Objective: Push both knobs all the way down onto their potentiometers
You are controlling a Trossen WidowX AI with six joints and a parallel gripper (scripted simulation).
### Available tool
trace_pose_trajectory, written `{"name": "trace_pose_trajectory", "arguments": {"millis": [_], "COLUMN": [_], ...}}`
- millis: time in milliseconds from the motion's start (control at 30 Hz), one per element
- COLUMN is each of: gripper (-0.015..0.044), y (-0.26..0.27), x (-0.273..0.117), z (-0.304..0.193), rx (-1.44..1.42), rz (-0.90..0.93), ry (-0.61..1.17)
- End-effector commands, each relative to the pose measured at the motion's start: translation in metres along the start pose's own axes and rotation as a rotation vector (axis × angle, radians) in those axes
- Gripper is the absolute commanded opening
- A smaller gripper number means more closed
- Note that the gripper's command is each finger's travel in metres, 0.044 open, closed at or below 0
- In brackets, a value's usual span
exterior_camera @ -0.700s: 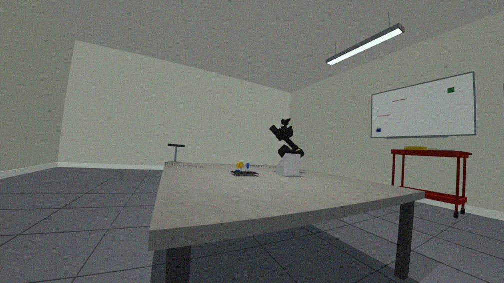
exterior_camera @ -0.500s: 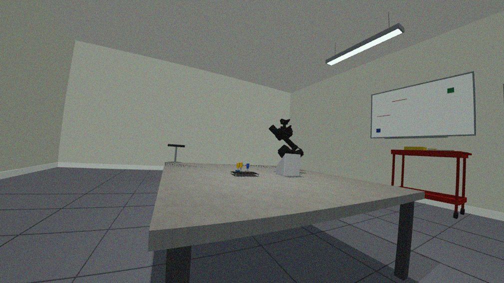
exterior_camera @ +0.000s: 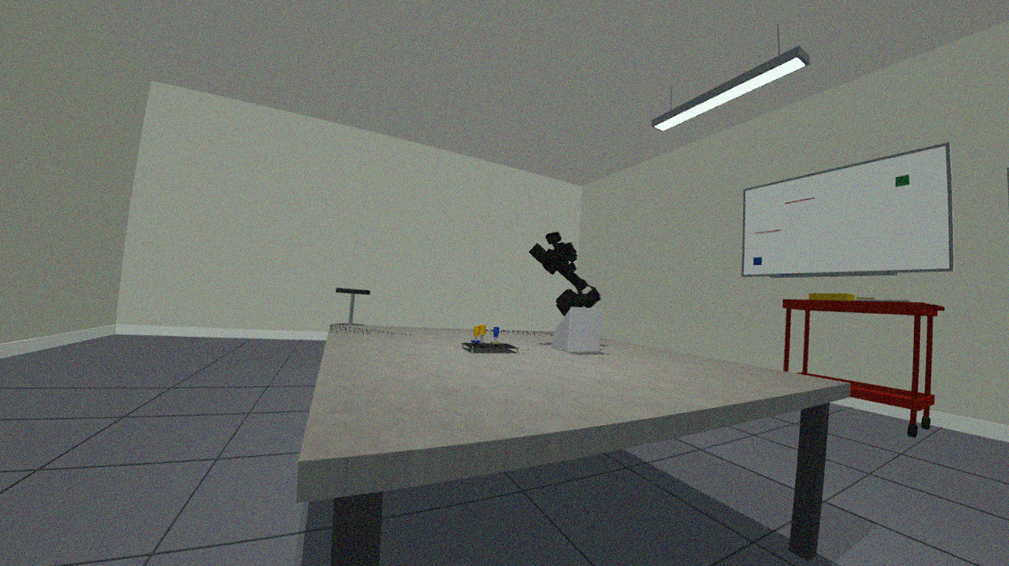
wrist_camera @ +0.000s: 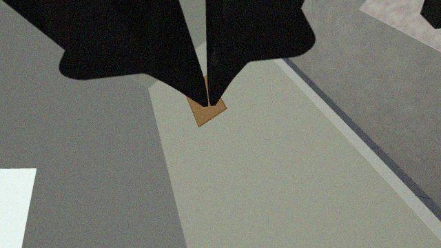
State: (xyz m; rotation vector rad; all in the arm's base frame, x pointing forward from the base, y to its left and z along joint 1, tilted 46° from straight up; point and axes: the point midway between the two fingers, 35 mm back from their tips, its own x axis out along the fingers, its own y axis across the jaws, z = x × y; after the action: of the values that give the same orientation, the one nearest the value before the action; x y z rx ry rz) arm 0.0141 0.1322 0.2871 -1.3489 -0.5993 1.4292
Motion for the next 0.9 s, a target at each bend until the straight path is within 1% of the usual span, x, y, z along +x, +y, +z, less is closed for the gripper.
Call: {"name": "trace_pose_trajectory", "arguments": {"millis": [0, 300, 600, 867], "gripper": [0.0, 0.0, 0.0, 0.0], "y": [-0.004, -0.007, -0.01, -0.001], "x": [0.002, 0.008, 0.015, 0.024], "z": [-0.014, -0.043, -0.082, -0.111], "rx": [0.122, 0.306, 0.569, 0.719], "rz": [0.042, 0.102, 0.177, 0.251], "ry": [0.042, 0.121, 0.247, 0.322]}}
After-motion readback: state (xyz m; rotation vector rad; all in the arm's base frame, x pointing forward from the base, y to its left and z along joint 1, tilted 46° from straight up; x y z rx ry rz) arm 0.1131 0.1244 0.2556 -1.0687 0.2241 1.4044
